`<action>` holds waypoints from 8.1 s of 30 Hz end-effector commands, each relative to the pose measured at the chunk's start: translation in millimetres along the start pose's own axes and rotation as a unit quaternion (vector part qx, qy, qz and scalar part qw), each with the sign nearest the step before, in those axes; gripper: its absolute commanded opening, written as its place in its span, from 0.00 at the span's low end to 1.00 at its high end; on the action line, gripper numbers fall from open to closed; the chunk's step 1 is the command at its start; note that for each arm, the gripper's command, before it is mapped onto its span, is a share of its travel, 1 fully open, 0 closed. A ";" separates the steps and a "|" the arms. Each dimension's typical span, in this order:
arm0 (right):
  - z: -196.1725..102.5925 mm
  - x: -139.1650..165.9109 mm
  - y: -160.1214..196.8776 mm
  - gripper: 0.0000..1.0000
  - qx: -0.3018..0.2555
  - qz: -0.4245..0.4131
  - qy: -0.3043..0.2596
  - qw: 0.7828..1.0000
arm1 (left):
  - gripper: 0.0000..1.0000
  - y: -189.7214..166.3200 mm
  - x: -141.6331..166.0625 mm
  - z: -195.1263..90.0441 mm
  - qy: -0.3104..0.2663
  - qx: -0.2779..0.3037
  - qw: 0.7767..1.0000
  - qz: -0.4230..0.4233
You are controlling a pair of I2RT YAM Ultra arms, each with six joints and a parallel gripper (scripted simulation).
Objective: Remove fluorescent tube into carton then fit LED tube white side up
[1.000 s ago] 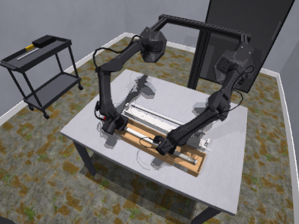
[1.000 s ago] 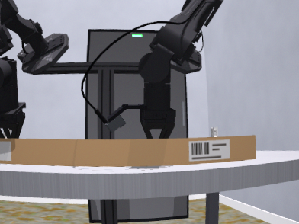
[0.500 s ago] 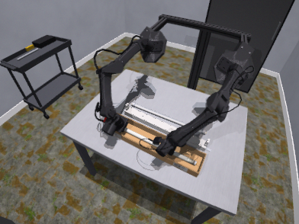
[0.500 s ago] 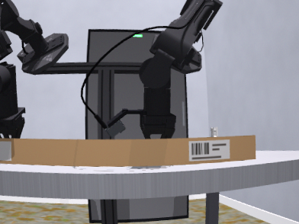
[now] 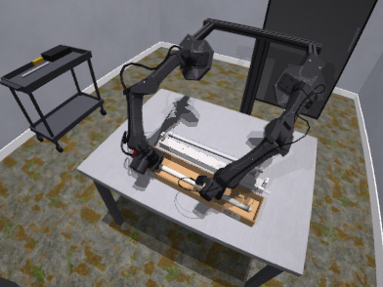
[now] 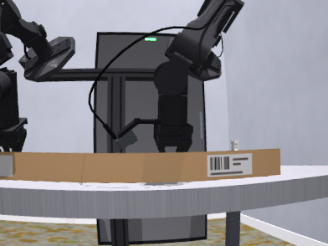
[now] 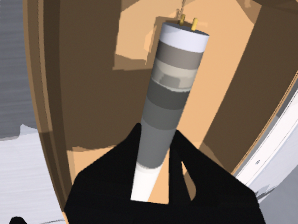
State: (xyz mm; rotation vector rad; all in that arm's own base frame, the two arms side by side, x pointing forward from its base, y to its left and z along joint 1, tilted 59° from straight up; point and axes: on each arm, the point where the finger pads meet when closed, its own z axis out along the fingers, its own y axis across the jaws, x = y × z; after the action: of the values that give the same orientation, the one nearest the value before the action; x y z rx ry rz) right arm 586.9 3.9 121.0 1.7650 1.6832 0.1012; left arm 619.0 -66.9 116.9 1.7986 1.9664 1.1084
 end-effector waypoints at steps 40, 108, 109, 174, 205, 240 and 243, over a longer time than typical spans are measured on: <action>-72.6 2.7 9.2 0.32 -0.015 0.001 0.001 1.000 | 0.32 2.5 -12.4 -72.0 -0.019 -0.003 1.000 0.007; -103.0 -23.6 32.9 0.32 -0.100 -0.086 0.039 0.991 | 0.32 39.8 25.2 -103.6 -0.072 -0.063 0.980 -0.176; -108.2 -25.7 35.2 0.32 -0.110 -0.096 0.041 0.988 | 0.32 42.5 23.6 -111.1 -0.082 -0.069 0.976 -0.190; -334.7 -144.3 -17.0 0.32 -0.479 -0.499 -0.220 0.688 | 0.32 33.4 210.4 -355.0 -0.417 -0.201 0.553 -0.692; -321.5 -140.7 -26.1 0.32 -0.460 -0.512 -0.214 0.693 | 0.49 30.6 198.5 -348.7 -0.417 -0.180 0.558 -0.695; -265.2 -117.6 -13.7 0.49 -0.379 -0.612 -0.232 0.655 | 0.49 16.9 171.2 -273.2 -0.318 -0.166 0.662 -0.657; -246.3 -107.0 -11.7 0.49 -0.352 -0.647 -0.238 0.633 | 0.49 14.5 160.8 -254.5 -0.293 -0.165 0.696 -0.635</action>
State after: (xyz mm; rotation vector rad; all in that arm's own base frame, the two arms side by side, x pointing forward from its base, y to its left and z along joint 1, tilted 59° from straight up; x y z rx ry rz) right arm 424.2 5.0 339.9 -0.1484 1.7398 -0.1817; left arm 426.6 -5.9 337.7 0.1356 1.7523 0.1520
